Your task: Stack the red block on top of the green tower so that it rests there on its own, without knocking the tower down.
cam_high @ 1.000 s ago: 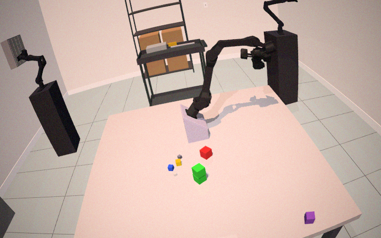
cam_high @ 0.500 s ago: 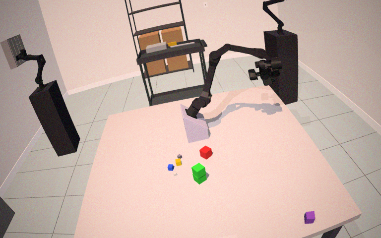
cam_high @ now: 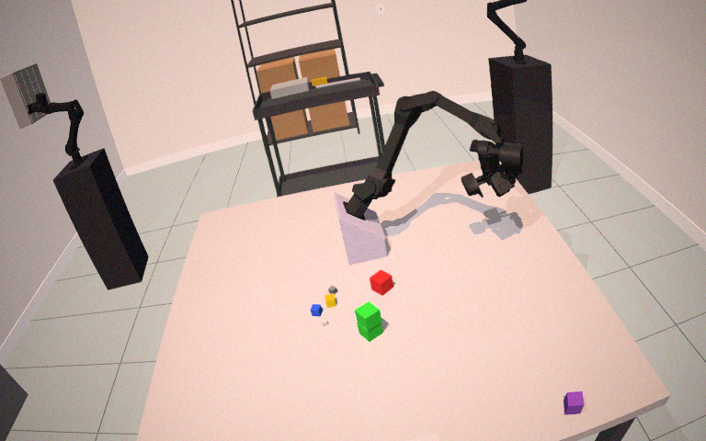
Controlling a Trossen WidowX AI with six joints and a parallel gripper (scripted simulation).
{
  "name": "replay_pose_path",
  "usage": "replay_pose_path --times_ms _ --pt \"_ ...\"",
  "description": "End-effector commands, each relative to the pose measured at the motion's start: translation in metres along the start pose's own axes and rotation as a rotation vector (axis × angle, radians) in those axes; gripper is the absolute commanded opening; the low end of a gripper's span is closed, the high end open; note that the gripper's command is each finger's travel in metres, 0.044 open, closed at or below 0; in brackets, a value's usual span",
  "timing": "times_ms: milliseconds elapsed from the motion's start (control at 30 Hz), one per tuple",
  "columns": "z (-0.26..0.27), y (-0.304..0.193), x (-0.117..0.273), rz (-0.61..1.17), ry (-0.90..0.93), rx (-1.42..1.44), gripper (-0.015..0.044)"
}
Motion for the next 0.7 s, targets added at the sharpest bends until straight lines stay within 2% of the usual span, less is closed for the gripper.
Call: replay_pose_path --times_ms 0,333,667 --pt "-0.022 0.038 0.008 -0.092 -0.025 0.074 0.044" --pt "-0.091 0.108 0.035 -0.241 -0.118 0.215 0.044" --pt "-0.176 0.148 0.067 -0.317 -0.227 0.333 0.044"
Point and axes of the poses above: the point midway between the two fingers, 35 mm back from their tips, its own x axis back along the fingers, its own z axis across the jaws, y = z × x, the point moved 4 cm from there along x, back along the fingers, and after that the axes turned 7 degrees about -x, right-handed, at the moved point
